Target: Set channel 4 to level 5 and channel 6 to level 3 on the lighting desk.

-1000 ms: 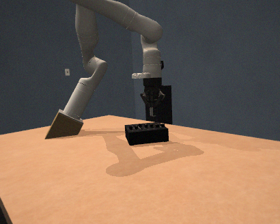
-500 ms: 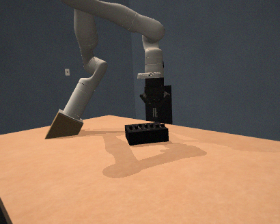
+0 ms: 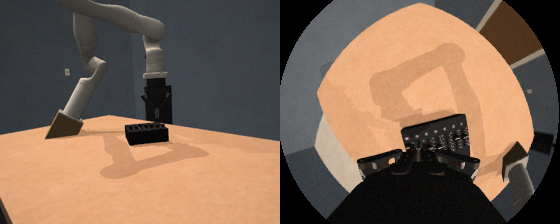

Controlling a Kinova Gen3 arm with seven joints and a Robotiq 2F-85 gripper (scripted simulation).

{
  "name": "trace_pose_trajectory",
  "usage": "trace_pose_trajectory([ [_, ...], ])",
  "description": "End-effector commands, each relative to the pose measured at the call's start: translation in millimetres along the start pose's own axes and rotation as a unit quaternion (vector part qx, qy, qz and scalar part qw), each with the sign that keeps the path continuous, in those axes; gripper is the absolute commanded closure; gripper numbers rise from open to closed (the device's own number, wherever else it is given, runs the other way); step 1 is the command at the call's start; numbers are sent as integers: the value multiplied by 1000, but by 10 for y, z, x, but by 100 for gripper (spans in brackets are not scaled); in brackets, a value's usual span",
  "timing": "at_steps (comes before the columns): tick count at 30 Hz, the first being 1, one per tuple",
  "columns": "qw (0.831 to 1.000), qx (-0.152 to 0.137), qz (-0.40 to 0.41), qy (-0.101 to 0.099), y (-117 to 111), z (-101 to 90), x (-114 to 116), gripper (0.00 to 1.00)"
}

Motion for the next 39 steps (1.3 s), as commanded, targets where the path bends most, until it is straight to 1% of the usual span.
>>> trace_pose_trajectory([
  [1,1000,-1,-14,-1,-11,4,-9,100],
  [7,998,1,-59,-2,-45,6,-20,100],
  [14,996,2,-92,-3,-71,9,-28,100],
  [25,994,3,-112,-3,-87,10,-32,100],
  [39,993,3,-115,-3,-90,10,-33,100],
])
Point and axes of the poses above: the point where the finger pads meet when closed, its own z axis out along the fingers, its own x axis across the jaws, y = z × x, the point moved 5 cm from there along -z, back along the fingers, and after that the axes turned 5 degrees about -z, right-handed, at the moved point
